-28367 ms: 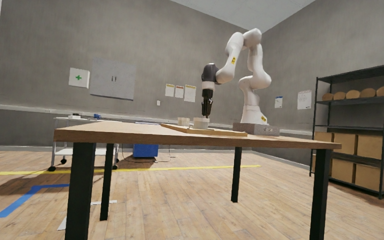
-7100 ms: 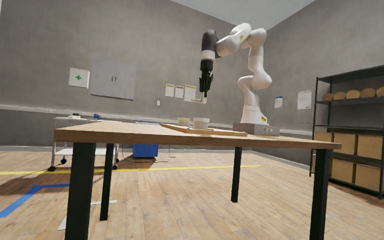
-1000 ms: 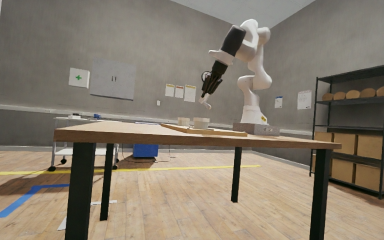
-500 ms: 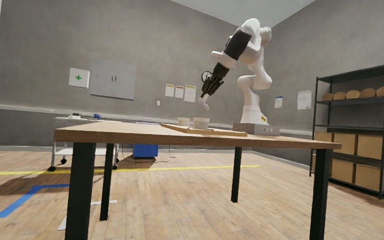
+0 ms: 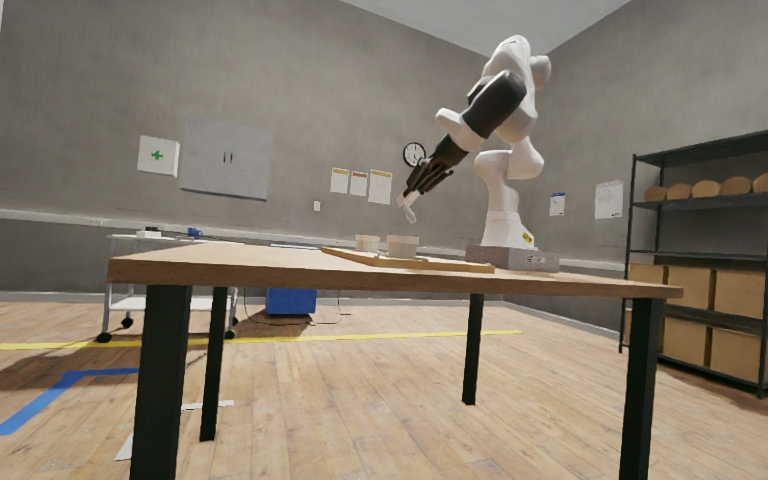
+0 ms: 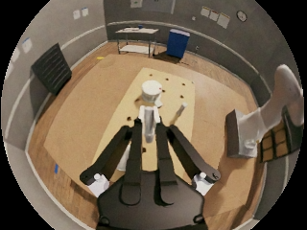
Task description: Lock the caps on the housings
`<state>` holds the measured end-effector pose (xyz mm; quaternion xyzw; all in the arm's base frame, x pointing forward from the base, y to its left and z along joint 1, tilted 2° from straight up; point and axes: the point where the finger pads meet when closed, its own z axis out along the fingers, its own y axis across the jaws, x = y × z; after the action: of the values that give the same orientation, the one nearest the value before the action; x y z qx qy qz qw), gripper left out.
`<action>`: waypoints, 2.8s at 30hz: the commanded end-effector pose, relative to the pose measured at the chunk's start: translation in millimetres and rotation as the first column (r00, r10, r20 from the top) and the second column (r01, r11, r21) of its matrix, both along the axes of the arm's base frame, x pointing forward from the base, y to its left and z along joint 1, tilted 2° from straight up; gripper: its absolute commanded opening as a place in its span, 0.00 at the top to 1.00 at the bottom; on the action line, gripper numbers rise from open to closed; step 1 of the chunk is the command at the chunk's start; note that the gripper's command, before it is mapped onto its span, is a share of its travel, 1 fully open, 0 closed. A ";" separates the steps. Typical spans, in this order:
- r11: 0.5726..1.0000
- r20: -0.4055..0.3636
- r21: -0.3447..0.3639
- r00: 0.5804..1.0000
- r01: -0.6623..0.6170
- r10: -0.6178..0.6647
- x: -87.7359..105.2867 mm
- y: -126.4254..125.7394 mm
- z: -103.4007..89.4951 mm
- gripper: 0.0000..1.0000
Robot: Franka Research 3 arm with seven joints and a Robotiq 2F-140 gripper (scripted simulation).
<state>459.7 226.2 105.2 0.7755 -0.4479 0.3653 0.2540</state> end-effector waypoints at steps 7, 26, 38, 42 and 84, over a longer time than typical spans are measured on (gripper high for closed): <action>0.998 0.065 -0.045 0.997 0.046 -0.043 2.8 -8.7 6.5 0.90; 0.955 0.196 -0.291 0.981 0.057 0.001 2.7 -7.8 7.4 0.90; 0.917 0.240 -0.393 0.971 0.074 0.025 4.0 -9.9 6.1 0.90; 0.877 0.279 -0.472 0.959 0.090 0.052 3.9 -9.7 6.3 0.90; 0.833 0.318 -0.542 0.944 0.108 0.085 2.7 -7.8 7.4 0.90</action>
<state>462.6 218.5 110.1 0.5978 -0.3623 0.5989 0.3908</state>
